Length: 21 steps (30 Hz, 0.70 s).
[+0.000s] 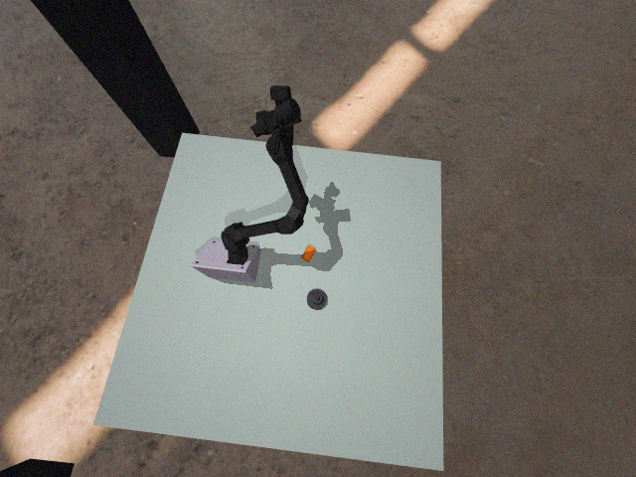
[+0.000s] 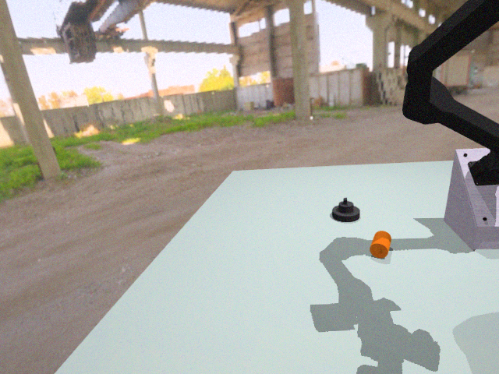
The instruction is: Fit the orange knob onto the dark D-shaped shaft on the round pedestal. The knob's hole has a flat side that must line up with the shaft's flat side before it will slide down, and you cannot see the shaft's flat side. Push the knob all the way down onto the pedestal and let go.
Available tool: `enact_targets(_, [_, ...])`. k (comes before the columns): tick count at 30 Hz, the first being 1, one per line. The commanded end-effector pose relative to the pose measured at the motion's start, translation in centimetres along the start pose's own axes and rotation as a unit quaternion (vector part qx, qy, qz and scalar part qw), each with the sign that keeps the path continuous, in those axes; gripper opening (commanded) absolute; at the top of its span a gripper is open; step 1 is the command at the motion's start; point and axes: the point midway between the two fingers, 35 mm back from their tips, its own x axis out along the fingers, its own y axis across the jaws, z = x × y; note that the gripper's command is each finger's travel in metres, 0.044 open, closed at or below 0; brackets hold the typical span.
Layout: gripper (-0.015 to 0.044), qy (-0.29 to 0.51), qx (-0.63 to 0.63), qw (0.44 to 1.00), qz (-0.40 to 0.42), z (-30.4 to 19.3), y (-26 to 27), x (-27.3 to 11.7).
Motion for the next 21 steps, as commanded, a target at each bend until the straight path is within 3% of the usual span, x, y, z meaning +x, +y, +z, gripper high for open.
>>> enact_targets(1, [0.0426, 0.002, 0.002, 1.000, -0.002, 0.1, -0.1, -0.1])
enact_targets(10, [0.0440, 0.054, 0.106, 0.990, -0.078, 8.8, -2.8, -0.2])
enact_targets(16, [0.0440, 0.064, 0.181, 0.979, -0.070, 13.8, -0.4, 4.1])
enact_targets(21, [0.0440, 0.081, 0.247, 0.965, -0.036, 15.1, 3.1, 8.2])
